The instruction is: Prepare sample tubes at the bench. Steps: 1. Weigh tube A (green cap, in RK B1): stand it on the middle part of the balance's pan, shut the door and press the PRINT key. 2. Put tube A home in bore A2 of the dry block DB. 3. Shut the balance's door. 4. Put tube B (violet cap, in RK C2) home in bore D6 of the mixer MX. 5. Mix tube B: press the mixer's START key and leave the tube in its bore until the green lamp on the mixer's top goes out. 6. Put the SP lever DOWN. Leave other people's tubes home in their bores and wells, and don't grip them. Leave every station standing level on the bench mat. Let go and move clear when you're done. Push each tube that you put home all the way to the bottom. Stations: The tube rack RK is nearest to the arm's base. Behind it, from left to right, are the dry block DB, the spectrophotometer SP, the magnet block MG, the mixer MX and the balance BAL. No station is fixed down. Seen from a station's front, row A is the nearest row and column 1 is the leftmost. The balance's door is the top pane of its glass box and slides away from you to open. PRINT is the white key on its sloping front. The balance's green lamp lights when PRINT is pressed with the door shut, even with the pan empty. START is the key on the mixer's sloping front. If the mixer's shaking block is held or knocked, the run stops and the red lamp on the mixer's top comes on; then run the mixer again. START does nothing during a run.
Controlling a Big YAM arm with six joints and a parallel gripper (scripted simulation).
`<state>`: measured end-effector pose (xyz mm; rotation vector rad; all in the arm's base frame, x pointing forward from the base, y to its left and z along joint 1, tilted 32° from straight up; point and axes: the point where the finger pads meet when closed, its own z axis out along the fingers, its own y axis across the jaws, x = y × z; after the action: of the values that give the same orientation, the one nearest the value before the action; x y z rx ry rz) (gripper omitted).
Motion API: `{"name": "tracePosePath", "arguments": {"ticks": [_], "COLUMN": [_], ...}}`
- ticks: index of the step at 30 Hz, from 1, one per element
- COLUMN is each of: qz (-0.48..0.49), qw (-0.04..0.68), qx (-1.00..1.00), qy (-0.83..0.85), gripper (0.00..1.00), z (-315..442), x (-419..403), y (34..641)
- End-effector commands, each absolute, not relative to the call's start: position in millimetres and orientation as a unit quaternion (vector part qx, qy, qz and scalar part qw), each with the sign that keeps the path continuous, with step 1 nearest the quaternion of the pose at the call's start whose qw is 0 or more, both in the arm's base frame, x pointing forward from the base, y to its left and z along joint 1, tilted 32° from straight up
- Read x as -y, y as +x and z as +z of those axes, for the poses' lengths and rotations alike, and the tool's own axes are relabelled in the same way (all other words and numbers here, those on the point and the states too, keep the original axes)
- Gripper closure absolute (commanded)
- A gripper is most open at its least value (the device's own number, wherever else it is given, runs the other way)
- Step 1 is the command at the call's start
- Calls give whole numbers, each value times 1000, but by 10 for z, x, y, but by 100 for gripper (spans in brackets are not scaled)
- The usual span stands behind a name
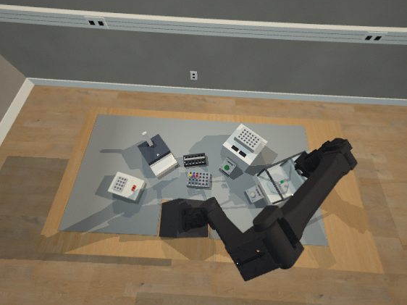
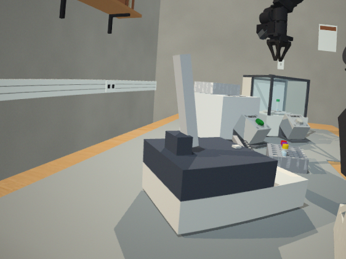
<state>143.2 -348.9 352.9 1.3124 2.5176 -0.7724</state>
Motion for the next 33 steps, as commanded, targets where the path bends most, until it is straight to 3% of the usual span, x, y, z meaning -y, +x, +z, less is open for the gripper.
{"name": "tracePosePath", "arguments": {"ticks": [1, 33], "qz": [-275, -293], "qw": [87, -37], "qx": [-883, -955], "qy": [371, -41], "gripper": [70, 70], "z": [3760, 3976], "x": [3599, 3784], "y": [1438, 1493]}}
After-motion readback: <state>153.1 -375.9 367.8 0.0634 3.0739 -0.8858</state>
